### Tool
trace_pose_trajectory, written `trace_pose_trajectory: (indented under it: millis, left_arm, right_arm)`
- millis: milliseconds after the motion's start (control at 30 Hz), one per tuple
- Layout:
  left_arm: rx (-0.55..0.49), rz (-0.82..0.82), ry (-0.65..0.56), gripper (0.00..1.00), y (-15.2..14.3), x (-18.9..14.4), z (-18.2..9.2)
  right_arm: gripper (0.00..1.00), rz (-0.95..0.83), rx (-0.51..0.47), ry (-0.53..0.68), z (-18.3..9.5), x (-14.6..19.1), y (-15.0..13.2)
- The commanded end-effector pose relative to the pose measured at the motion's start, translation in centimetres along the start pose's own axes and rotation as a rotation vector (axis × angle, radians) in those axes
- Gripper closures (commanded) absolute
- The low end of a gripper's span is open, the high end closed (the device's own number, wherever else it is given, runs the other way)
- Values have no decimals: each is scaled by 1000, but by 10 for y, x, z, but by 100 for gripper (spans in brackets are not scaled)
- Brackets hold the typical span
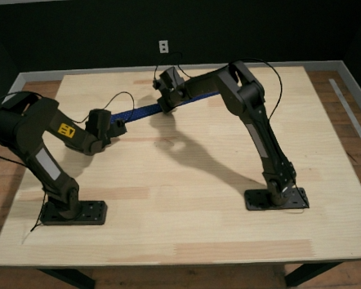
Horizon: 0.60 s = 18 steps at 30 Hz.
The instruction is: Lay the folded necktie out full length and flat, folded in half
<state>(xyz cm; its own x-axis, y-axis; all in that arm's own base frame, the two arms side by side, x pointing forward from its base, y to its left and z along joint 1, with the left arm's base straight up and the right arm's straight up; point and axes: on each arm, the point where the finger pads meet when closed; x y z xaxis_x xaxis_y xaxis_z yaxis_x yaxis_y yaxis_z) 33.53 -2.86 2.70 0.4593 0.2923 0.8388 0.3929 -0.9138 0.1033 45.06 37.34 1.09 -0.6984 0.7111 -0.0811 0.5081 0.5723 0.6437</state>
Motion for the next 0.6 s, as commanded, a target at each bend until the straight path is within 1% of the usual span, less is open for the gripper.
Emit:
trace_pose_trajectory:
  millis: [0, 567]
  left_arm:
    - [-2, 1, 5, 57, -1, -7, 1]
    - [-2, 1, 5, 57, -1, -12, 4]
  right_arm:
    - [96, -2, 7, 5, 2, 0, -4]
    - [96, -2, 7, 5, 2, 0, -4]
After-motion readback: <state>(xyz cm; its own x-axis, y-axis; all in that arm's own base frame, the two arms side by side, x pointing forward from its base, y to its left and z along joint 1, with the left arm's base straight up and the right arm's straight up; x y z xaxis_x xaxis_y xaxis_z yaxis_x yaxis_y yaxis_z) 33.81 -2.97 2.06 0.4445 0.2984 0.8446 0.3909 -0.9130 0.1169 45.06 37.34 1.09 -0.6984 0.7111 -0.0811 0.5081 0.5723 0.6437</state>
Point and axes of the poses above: on each arm, the point where the finger pads meet when closed, its own z axis out along the fingers, its own x axis across the jaws, y = z × x, and after that the axes turned 7 degrees about -z, right-handed
